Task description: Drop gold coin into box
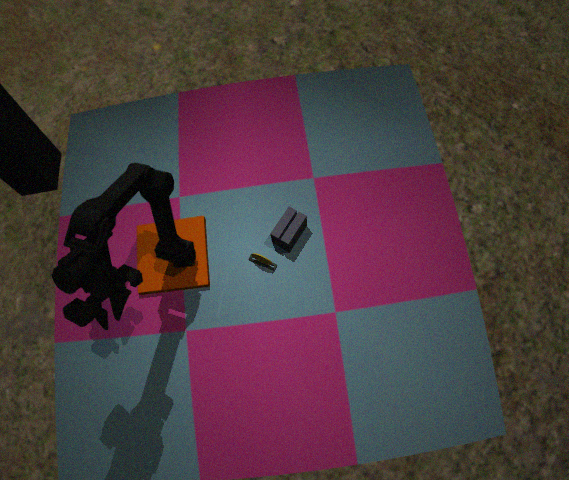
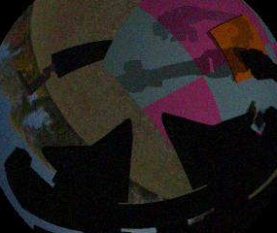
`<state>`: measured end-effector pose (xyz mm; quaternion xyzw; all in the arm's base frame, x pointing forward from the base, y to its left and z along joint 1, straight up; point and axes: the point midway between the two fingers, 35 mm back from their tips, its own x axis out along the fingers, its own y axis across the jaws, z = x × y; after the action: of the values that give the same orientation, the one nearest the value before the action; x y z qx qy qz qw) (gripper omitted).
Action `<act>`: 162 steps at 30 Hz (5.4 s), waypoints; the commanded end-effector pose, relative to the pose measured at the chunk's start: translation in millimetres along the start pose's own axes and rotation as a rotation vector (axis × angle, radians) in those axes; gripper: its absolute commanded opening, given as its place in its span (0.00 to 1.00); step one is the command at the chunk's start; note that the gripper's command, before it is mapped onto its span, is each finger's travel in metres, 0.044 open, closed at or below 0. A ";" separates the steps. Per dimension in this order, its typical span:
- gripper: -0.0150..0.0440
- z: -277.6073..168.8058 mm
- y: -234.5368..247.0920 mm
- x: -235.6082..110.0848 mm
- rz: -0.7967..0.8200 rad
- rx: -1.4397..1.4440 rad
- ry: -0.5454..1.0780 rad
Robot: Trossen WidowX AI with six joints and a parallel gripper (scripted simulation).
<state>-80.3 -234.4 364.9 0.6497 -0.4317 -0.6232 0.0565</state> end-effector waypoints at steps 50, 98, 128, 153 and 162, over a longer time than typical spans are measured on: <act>0.53 -121.1 -434.6 30.1 -0.321 -2.974 1.040; 0.53 -106.6 -483.8 89.2 -0.321 -2.974 1.040; 0.25 -115.4 -469.7 69.4 -0.321 -2.974 1.040; 0.25 -125.2 -429.4 20.8 -0.321 -2.974 1.040; 0.25 -125.6 -426.6 18.0 -0.252 -3.108 1.114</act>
<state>233.6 -38.5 115.9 -0.1601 -0.6831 0.1616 -0.6940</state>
